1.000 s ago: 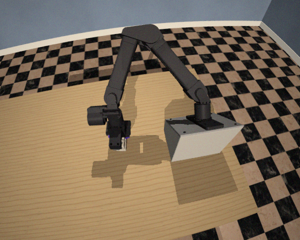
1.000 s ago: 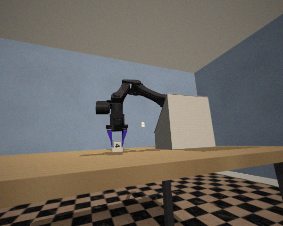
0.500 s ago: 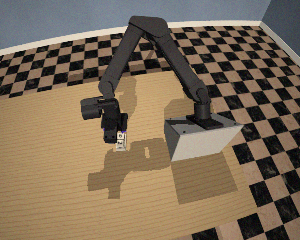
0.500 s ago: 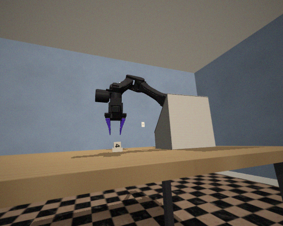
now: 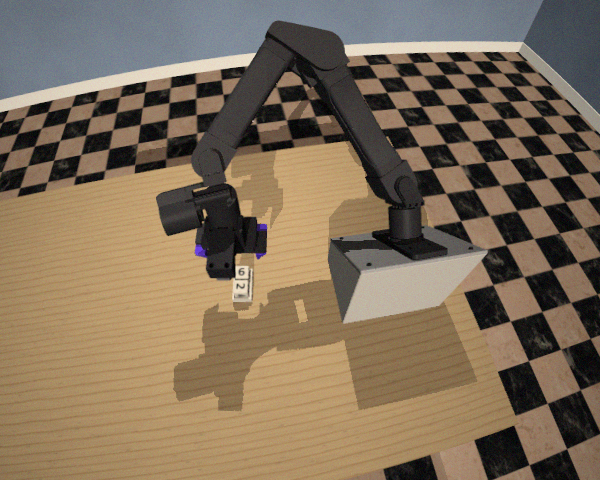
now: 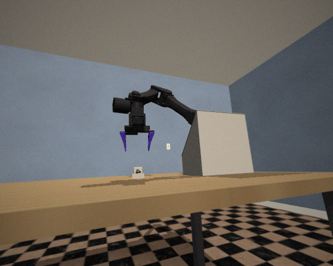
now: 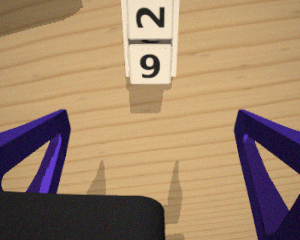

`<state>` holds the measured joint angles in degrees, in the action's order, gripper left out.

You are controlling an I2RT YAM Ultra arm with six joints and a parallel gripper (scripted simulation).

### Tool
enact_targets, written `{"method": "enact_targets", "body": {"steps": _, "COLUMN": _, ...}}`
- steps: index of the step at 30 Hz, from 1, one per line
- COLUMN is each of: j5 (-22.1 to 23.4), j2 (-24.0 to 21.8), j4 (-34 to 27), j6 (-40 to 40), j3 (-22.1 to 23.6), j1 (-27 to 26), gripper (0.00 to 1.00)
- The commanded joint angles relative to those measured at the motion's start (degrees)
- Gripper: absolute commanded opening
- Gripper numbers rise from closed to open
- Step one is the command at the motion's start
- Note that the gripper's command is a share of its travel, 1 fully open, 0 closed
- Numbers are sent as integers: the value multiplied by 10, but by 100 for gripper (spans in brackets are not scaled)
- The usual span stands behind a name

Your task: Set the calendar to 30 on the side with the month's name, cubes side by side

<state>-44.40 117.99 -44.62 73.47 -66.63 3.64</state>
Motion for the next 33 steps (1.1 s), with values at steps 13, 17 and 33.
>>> {"method": "enact_targets", "body": {"steps": 13, "j5": 4, "j2": -3, "j4": -7, "j6": -3, "j3": -2, "j1": 8, "gripper": 100}}
{"method": "enact_targets", "body": {"steps": 17, "j5": 4, "j2": -3, "j4": -7, "j6": -3, "j3": -2, "j1": 8, "gripper": 100}}
{"method": "enact_targets", "body": {"steps": 33, "j5": 9, "j2": -16, "j4": -91, "j6": -52, "j3": -40, "j1": 44, "gripper": 100}}
